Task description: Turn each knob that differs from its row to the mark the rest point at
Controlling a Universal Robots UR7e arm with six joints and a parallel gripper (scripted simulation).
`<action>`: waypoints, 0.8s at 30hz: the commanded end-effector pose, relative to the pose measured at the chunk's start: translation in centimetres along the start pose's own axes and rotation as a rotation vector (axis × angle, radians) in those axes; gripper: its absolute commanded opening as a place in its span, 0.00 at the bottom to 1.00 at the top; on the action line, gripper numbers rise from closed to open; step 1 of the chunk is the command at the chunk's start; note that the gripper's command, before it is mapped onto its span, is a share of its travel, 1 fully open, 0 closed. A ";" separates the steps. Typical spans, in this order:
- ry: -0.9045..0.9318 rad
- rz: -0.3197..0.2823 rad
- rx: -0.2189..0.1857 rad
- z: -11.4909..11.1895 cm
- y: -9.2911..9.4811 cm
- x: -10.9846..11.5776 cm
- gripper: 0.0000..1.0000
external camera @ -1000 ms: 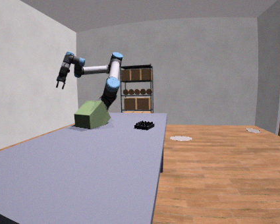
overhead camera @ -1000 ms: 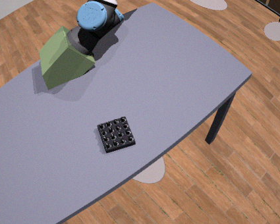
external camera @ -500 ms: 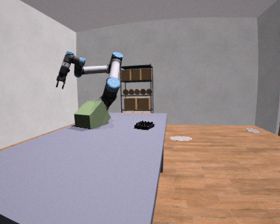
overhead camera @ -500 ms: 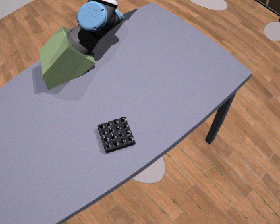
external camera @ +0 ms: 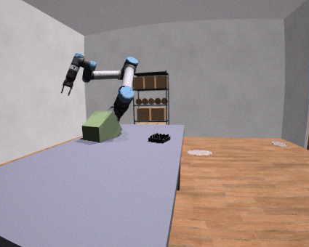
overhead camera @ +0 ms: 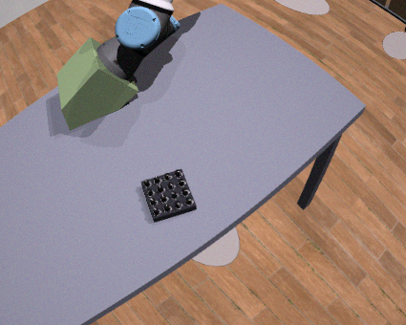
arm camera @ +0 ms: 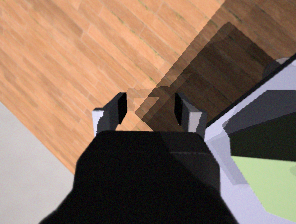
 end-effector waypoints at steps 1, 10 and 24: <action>-0.153 -0.023 -0.019 0.0 -1.1 3.6 1.00; -0.403 -0.053 -0.045 0.8 -2.5 9.4 1.00; -0.811 -0.094 -0.080 3.7 -4.1 18.8 1.00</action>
Point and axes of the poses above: the point where the finger pads meet when closed, its own y axis out along the fingers, its own z axis across the jaws, x = y × z, the point moved 7 cm from there along -y, back along the fingers, and after that the axes turned 1 degree about y, right-handed, at the moved point
